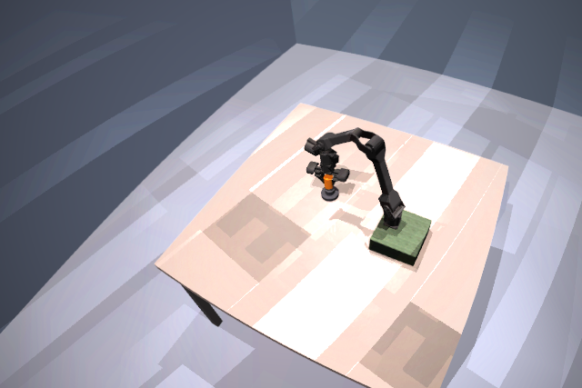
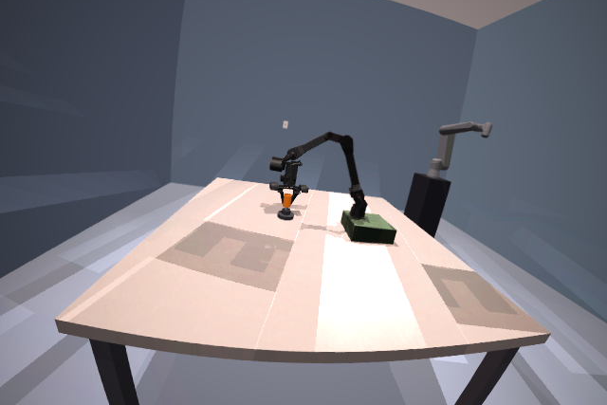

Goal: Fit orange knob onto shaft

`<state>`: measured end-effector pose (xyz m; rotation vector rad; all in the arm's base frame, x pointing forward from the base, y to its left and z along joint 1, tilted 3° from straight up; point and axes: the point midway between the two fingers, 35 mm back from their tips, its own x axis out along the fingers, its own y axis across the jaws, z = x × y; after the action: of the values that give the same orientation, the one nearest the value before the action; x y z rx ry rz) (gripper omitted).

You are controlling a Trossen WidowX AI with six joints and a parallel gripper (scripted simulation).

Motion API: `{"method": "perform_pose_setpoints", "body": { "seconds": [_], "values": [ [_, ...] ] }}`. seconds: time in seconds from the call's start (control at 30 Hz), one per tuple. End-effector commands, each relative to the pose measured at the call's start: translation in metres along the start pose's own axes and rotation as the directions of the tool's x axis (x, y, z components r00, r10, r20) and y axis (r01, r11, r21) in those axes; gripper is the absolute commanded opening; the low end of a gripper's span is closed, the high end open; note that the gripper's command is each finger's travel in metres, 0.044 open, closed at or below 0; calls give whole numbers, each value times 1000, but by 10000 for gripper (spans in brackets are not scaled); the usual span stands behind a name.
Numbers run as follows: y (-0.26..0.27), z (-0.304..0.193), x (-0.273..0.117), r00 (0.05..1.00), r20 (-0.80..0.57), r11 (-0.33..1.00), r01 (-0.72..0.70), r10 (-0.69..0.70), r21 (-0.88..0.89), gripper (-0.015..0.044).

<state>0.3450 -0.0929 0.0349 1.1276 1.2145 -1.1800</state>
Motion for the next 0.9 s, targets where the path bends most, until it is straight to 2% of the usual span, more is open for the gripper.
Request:
{"method": "perform_pose_setpoints", "body": {
  "seconds": [0.0,0.3,0.53,0.87],
  "values": [
    [0,0,0,1000,3,1000,-3,3,3,0],
    [-2,-1,-5,1000,3,1000,-3,3,3,0],
    [-5,-2,-6,1000,3,980,-3,2,201,0],
    [-2,-1,-4,1000,3,978,-3,2,211,0]
  ]
}}
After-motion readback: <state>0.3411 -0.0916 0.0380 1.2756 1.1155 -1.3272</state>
